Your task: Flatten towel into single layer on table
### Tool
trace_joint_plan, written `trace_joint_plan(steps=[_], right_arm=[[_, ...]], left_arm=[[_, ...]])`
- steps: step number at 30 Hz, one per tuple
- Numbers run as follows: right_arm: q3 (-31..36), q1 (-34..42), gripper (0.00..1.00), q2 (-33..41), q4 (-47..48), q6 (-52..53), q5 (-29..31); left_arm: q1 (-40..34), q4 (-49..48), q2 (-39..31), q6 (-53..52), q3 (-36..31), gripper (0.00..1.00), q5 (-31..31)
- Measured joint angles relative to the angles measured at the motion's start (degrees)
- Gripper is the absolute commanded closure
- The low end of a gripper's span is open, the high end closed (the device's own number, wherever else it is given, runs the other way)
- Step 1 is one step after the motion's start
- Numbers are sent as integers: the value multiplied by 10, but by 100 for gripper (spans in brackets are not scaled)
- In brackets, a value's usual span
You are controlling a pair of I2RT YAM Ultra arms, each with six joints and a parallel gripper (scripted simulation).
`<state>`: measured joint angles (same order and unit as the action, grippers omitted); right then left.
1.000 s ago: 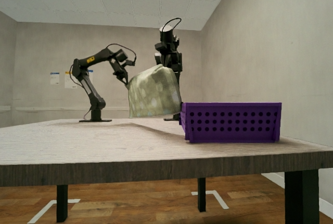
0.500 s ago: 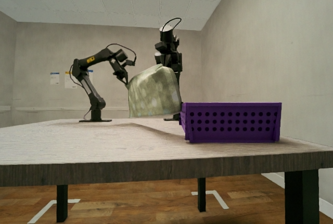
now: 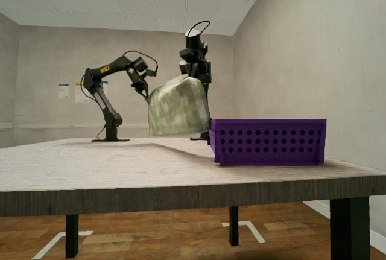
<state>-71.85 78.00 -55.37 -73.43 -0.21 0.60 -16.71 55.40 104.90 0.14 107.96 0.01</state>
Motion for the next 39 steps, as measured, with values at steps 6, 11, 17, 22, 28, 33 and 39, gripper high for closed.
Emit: trace_joint_plan(steps=[6,11,17,22,28,33,39], right_arm=[[0,0,100,0,0,0,0],[0,0,100,0,0,0,0],[19,-7,100,7,16,0,0],[44,-7,100,16,30,0,0],[77,-26,100,22,38,0,-2],[91,-52,100,17,23,0,-3],[122,-104,100,18,10,0,-6]], left_arm=[[0,0,0,0,0,100,0],[0,0,0,0,0,100,0],[0,-1,-2,0,-6,100,0],[0,-1,7,0,-7,100,0],[-5,0,31,0,-9,100,0],[-21,-19,53,0,-22,100,0],[-35,-57,80,0,-21,100,0]])
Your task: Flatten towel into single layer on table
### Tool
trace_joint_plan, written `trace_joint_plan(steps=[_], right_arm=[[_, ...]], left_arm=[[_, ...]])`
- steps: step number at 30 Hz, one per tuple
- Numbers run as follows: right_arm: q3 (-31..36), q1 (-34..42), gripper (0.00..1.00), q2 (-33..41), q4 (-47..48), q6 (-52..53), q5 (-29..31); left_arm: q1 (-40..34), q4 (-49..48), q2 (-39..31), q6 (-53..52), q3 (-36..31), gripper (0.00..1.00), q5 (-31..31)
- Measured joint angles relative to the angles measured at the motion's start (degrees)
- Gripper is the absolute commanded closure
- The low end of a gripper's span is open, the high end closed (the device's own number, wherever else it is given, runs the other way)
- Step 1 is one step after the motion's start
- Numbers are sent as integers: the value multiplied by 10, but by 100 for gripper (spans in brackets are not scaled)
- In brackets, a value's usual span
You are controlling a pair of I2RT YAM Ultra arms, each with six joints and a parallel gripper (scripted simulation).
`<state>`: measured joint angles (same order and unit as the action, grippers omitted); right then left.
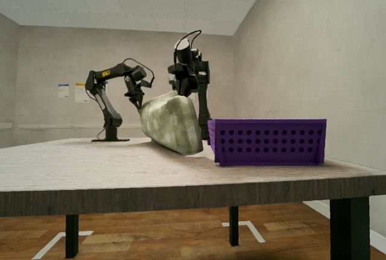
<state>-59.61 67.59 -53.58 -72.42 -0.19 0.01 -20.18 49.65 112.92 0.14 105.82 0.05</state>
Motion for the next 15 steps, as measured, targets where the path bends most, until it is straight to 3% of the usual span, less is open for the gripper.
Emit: trace_joint_plan(steps=[15], right_arm=[[127,-196,100,0,13,0,-2]], left_arm=[[-42,-91,134,0,30,100,0]])
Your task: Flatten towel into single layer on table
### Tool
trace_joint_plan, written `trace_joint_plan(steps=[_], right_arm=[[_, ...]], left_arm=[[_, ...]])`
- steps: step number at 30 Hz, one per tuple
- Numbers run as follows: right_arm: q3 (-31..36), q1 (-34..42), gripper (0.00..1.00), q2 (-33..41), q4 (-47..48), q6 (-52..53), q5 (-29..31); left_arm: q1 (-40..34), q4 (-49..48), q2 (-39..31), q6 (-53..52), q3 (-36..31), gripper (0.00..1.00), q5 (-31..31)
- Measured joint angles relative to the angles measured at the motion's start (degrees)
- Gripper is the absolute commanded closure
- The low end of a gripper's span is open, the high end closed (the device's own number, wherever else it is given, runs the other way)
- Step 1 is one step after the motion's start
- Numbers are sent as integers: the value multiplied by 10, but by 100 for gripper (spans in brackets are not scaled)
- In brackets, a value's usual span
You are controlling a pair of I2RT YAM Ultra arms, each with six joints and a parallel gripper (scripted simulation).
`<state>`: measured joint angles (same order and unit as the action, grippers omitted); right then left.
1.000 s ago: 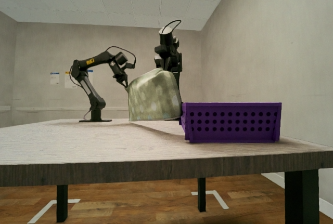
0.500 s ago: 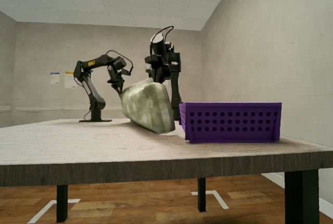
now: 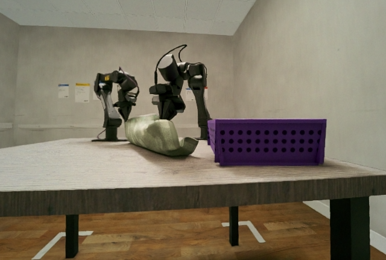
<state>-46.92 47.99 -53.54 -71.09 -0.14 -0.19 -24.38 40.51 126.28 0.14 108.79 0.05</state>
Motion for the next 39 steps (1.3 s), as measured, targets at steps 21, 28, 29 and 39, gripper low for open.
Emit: trace_joint_plan(steps=[21,28,29,39], right_arm=[[189,-296,100,-8,172,0,0],[224,-344,100,-18,233,0,0],[226,-346,100,-19,238,-1,0],[234,-379,88,-18,274,-1,-1]], left_arm=[[-45,-219,141,0,15,100,0],[-53,-270,179,-1,38,100,0],[-53,-273,181,-1,41,100,0],[-57,-264,213,-1,89,88,0]])
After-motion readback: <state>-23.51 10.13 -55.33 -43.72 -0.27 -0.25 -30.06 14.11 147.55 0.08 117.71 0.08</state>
